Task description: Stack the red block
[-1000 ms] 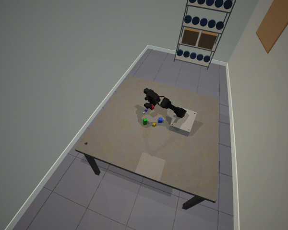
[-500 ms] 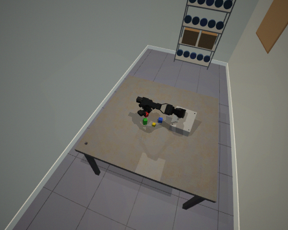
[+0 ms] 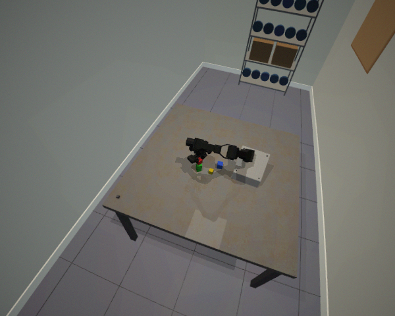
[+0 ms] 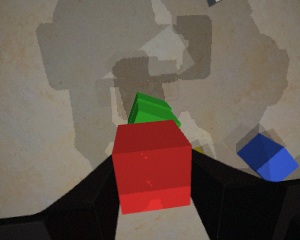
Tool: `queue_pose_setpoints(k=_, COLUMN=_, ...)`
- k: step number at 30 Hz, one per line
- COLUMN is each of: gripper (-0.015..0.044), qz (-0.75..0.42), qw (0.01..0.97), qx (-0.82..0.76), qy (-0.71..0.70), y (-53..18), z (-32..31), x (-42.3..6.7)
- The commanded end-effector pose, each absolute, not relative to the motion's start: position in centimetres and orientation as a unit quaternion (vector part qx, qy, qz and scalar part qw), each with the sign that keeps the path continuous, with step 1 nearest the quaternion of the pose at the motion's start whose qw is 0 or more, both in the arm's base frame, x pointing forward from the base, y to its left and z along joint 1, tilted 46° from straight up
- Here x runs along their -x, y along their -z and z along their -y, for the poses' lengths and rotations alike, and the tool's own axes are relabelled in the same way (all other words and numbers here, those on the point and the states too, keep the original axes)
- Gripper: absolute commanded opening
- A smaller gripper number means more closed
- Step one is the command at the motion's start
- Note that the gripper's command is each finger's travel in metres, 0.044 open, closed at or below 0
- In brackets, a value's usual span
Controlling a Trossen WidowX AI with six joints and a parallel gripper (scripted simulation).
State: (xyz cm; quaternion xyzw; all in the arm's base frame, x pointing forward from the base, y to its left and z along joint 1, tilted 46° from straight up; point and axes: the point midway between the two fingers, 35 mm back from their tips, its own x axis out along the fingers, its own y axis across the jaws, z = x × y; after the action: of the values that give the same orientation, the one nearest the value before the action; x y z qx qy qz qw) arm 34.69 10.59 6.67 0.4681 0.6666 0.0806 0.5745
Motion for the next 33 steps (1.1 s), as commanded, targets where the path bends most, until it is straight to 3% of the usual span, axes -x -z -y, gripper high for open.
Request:
queue_pose_setpoints(k=1, gripper=0.0000, qz=-0.671, qw=0.569, qx=-0.468, qy=-0.076, y=-5.34, z=-11.57, x=-34.51)
queue_pose_setpoints(k=29, gripper=0.0000, qz=-0.671, qw=0.569, qx=-0.469, qy=-0.076, y=-5.09, z=-11.85, x=-34.53)
queue_pose_setpoints(k=33, gripper=0.0105, qz=-0.671, qw=0.570, qx=-0.468, qy=-0.079, y=-5.13, z=-11.93, x=-34.54)
